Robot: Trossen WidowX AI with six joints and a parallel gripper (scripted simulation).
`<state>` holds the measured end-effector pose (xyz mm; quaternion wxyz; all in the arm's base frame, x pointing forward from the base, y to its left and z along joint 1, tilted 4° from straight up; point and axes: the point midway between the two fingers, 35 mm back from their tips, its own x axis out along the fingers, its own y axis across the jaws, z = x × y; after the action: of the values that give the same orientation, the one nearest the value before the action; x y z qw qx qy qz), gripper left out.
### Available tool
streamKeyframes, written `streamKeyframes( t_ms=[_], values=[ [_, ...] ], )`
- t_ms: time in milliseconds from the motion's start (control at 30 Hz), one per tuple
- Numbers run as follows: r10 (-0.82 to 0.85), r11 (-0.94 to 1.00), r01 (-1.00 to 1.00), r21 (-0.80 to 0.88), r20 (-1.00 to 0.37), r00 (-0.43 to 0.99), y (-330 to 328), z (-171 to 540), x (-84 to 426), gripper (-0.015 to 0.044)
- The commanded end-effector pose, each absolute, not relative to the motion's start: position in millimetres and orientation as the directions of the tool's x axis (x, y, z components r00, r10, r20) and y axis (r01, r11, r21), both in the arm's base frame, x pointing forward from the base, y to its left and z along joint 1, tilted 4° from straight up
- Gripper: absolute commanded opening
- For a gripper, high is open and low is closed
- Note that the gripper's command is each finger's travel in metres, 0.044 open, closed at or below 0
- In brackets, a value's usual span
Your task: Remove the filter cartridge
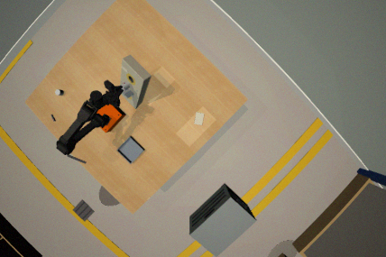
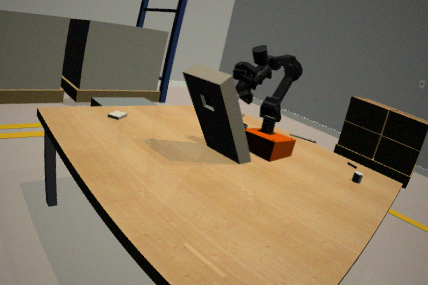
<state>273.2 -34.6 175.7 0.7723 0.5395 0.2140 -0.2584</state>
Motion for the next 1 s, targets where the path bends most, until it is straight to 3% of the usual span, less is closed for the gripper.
streamKeyframes(
  t_ms=[0,233,400,967],
  values=[
    [-0.171,0.288,0.617,0.732,-0.595,0.785,-34.4,166.8,265.5,0.0],
    [-0.171,0.288,0.618,0.731,-0.596,0.785,-33.7,147.2,255.1,0.0],
    [-0.168,0.285,0.632,0.721,-0.611,0.774,-33.7,151.5,259.6,0.0113],
    [-0.168,0.285,0.632,0.721,-0.611,0.774,-33.7,151.5,259.6,0.0113]
  ],
)
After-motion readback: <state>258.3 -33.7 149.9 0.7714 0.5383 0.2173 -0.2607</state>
